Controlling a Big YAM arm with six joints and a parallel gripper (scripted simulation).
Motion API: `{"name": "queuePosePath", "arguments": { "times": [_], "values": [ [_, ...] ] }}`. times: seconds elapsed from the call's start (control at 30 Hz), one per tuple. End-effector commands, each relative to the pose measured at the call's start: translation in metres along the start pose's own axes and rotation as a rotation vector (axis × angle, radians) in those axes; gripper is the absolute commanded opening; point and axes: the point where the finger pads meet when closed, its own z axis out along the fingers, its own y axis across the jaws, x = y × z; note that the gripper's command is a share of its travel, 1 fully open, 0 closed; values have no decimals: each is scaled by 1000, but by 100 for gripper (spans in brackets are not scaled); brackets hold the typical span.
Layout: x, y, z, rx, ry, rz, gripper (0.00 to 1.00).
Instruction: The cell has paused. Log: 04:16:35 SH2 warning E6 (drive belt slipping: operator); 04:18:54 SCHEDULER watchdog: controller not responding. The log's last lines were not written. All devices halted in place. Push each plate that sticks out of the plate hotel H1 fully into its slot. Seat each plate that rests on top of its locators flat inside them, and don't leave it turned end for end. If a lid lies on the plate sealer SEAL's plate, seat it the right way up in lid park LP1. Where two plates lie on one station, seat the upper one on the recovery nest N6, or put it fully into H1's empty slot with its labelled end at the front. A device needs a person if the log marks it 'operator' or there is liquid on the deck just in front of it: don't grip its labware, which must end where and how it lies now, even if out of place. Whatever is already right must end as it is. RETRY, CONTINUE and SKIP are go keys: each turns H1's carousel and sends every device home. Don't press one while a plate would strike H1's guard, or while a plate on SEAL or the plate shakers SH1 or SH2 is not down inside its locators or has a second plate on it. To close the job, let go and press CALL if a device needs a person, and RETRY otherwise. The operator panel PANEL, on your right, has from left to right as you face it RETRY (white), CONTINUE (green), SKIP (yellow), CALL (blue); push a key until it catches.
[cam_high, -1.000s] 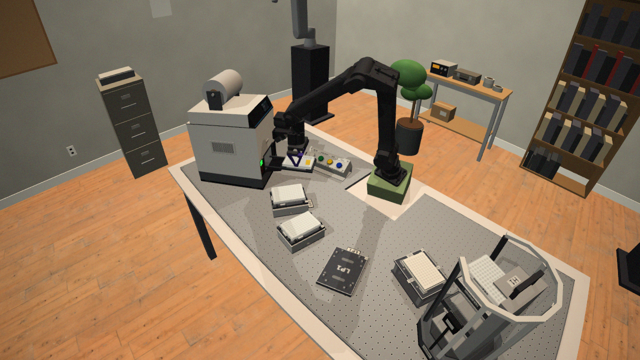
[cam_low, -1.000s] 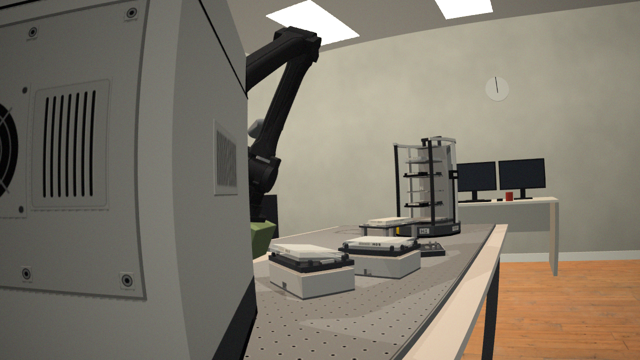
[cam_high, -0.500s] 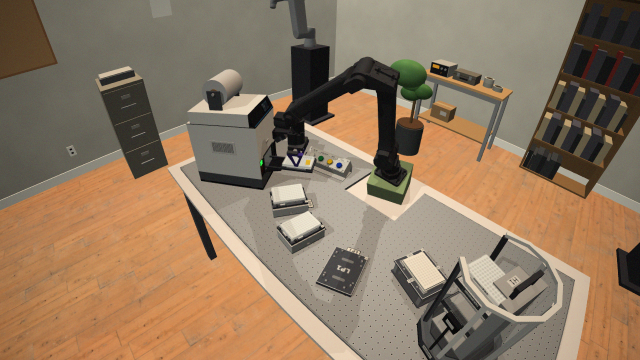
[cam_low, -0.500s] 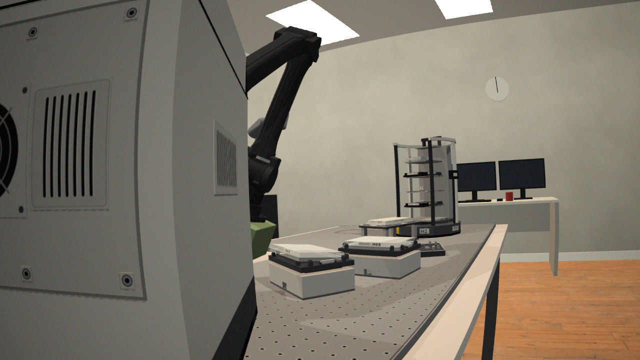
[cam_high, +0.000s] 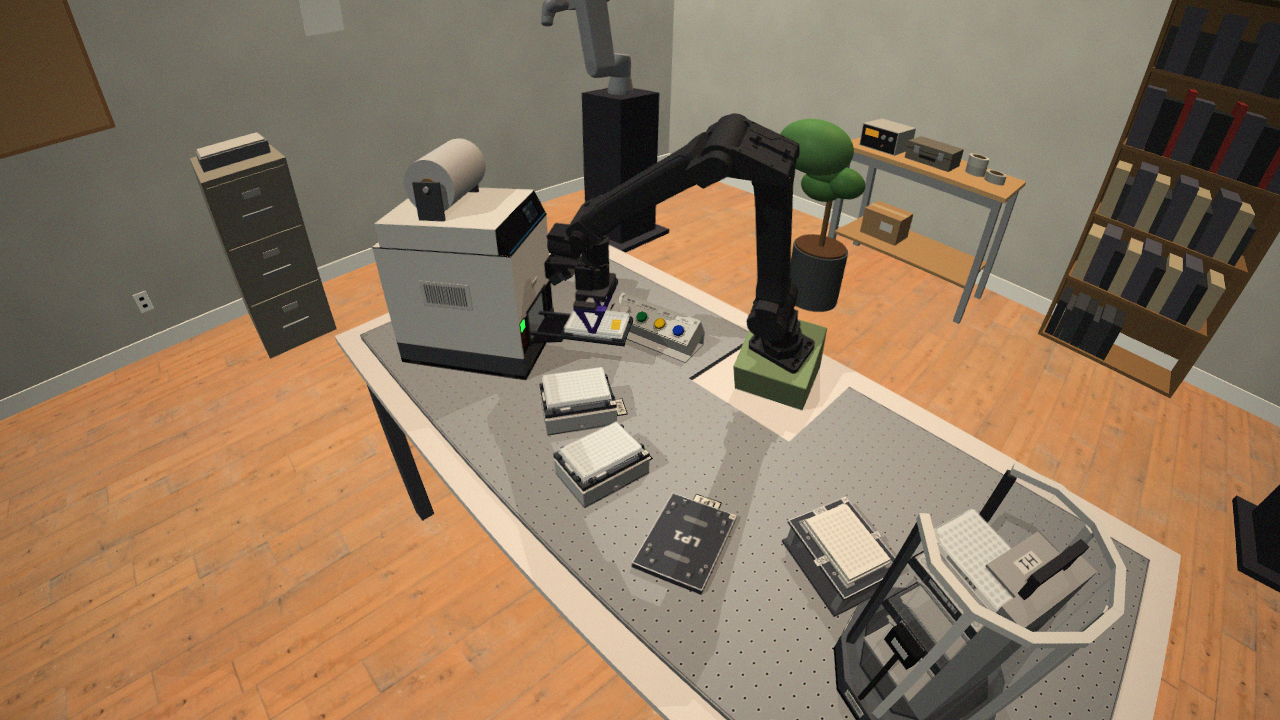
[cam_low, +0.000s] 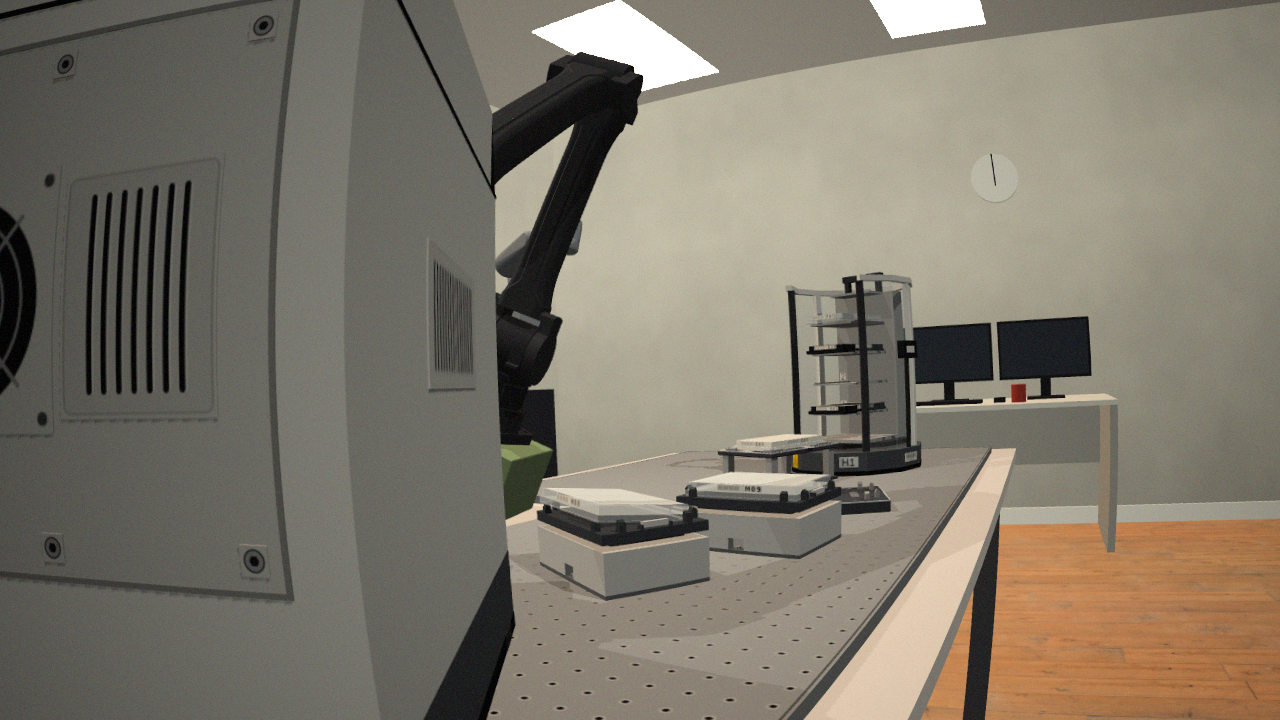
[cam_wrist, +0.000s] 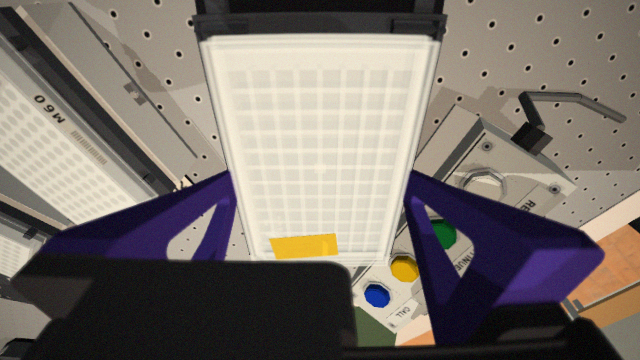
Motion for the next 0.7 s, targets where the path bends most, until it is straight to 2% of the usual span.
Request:
{"name": "queuePosePath", "arguments": {
  "times": [0.0, 0.23, 0.67],
  "values": [
    [-4, 6, -3, 4, -22, -10, 84],
    [-2, 3, -2, 2, -9, -3, 84],
    [-9, -3, -19, 8, -34, -7, 84]
  ]
}}
